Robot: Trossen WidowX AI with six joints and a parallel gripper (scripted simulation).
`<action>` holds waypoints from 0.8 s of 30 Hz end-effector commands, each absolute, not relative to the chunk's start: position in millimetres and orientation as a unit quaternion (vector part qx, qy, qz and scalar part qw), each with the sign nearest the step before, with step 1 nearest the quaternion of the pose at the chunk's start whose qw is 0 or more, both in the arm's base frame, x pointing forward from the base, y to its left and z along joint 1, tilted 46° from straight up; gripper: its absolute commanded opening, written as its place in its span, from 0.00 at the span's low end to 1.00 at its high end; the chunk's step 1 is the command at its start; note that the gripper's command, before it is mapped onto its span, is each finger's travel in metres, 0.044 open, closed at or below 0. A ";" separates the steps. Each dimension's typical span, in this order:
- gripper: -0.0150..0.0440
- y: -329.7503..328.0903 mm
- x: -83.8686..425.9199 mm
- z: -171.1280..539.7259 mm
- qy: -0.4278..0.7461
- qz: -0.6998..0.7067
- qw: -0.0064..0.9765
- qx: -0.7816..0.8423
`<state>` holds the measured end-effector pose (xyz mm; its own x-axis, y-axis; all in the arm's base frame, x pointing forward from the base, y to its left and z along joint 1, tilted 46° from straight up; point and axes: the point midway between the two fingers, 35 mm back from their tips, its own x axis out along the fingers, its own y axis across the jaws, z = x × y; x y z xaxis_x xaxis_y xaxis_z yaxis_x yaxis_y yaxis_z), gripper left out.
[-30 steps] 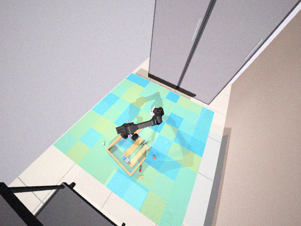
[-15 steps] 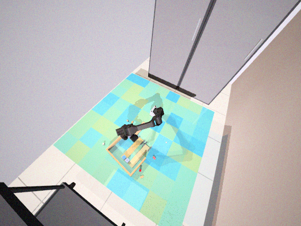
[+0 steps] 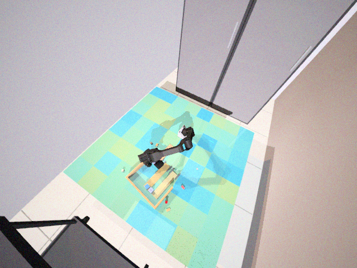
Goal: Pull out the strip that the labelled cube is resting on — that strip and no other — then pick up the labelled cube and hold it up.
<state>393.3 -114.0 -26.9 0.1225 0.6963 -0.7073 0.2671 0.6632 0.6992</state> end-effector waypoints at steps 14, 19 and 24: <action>0.44 -108.4 393.6 -32.0 0.642 0.166 0.648 0.376; 0.29 -108.7 392.9 -31.5 0.642 0.166 0.648 0.376; 0.25 -115.0 373.9 -20.4 0.642 0.165 0.648 0.376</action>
